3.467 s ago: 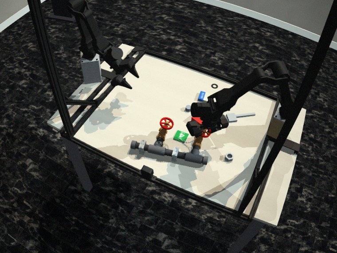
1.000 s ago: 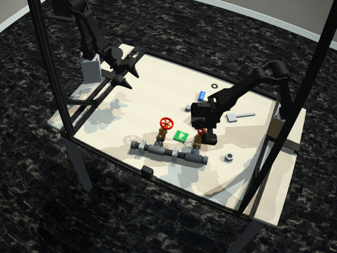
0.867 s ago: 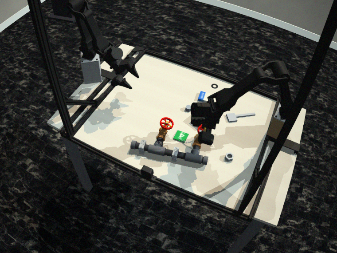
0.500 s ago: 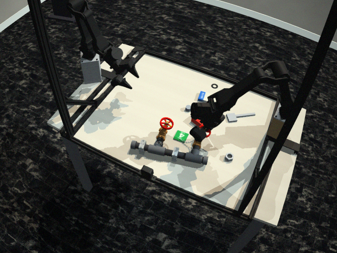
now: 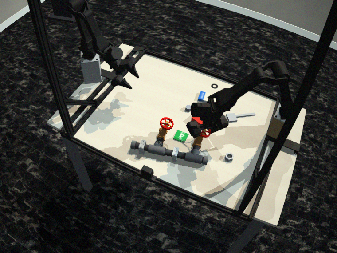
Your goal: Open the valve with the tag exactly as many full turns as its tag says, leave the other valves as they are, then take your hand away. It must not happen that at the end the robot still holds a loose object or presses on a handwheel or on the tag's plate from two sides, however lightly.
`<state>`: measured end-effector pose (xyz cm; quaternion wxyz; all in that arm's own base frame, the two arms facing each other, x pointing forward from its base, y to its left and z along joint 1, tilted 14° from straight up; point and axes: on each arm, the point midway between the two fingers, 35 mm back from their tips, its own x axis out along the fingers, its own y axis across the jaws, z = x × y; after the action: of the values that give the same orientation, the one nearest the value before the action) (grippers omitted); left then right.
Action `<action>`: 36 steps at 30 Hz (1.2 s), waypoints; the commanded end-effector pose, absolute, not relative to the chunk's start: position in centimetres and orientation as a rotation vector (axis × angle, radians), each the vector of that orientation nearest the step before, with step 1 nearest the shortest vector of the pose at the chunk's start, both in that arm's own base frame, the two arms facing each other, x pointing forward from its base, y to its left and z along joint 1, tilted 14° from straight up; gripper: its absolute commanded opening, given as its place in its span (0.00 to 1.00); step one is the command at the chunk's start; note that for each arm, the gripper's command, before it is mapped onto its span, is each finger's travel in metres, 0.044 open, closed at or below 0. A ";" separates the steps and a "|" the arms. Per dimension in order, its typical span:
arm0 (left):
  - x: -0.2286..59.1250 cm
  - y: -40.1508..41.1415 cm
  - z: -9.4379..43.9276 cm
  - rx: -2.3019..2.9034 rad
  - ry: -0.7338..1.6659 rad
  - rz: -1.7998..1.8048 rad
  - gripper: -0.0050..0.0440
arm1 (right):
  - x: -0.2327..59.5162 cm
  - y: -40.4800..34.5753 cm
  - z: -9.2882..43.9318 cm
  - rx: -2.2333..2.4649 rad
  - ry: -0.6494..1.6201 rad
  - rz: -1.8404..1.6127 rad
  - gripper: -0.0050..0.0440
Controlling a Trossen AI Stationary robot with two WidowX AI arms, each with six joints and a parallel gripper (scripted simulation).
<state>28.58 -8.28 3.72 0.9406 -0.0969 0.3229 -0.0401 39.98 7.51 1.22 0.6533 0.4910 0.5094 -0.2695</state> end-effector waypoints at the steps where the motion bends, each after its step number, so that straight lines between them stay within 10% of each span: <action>1: 28.6 -8.3 3.7 -0.198 0.659 -0.082 0.92 | 40.0 7.5 1.2 1.111 1.156 -0.610 0.77; 21: 28.6 -8.3 3.7 -0.198 0.659 -0.082 0.92 | 40.0 7.5 1.2 0.814 1.208 -0.390 0.10; 36: 28.6 -8.3 3.7 -0.198 0.659 -0.082 0.92 | 40.0 7.5 1.2 0.179 1.227 0.068 0.10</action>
<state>28.58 -8.28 3.72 0.9406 -0.0969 0.3229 -0.0401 39.98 7.51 1.21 0.8031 0.1510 0.5762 -0.0167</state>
